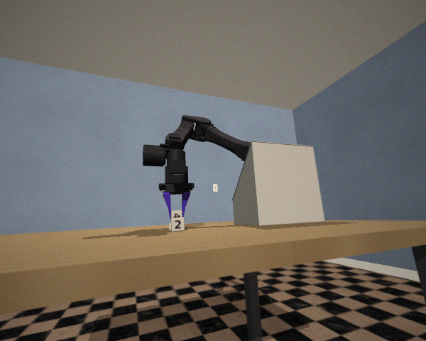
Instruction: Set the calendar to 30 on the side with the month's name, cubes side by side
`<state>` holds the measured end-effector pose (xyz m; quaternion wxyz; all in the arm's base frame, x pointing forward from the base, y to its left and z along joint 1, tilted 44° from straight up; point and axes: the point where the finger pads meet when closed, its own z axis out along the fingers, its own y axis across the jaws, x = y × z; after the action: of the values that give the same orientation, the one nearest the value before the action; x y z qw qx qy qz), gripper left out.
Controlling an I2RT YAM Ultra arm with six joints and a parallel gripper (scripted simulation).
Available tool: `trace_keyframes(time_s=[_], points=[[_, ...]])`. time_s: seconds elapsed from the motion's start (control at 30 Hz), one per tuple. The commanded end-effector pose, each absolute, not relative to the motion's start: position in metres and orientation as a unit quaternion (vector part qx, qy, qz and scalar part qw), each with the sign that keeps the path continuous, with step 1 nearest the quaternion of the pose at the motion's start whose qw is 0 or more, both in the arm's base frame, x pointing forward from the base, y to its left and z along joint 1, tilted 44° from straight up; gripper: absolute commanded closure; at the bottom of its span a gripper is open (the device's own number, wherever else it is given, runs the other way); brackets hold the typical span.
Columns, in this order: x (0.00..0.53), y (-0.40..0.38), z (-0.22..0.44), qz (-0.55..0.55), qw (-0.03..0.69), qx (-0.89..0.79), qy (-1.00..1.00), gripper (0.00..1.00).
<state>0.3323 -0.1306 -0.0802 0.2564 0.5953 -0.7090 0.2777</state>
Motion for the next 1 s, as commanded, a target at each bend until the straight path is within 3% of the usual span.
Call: trace_keyframes(time_s=[0.0, 0.97], points=[[0.3347, -0.1282, -0.0785, 0.280, 0.253, 0.597, -0.708, 0.73], [0.3345, -0.1342, -0.0847, 0.281, 0.253, 0.597, -0.708, 0.73]])
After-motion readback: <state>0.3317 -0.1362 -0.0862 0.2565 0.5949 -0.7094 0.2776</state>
